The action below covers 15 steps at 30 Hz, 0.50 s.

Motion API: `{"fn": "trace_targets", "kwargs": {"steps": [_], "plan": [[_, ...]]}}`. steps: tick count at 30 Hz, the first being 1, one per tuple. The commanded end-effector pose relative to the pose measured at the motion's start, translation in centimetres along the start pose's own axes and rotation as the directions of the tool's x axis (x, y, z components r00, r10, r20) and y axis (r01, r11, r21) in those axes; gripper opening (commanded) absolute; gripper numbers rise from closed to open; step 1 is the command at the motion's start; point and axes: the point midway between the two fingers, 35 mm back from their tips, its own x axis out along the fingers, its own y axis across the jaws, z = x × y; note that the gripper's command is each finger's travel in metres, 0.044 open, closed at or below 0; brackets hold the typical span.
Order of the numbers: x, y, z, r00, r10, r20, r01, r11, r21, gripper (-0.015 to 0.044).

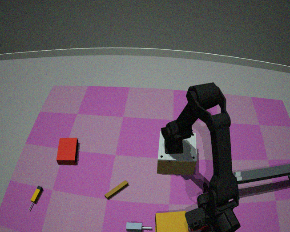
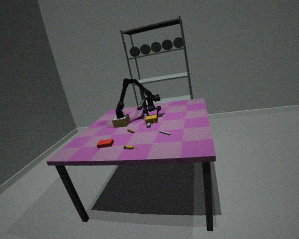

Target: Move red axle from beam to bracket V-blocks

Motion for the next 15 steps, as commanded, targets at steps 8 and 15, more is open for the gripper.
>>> {"fn": "trace_targets", "kwargs": {"steps": [8,15], "plan": [[0.17,-0.12,0.03,1.000,-0.004,0.001,0.004,1.000,0.000,0.0361],[0.17,-0.12,0.03,1.000,-0.004,0.001,0.004,1.000,0.000,0.0177]]}}
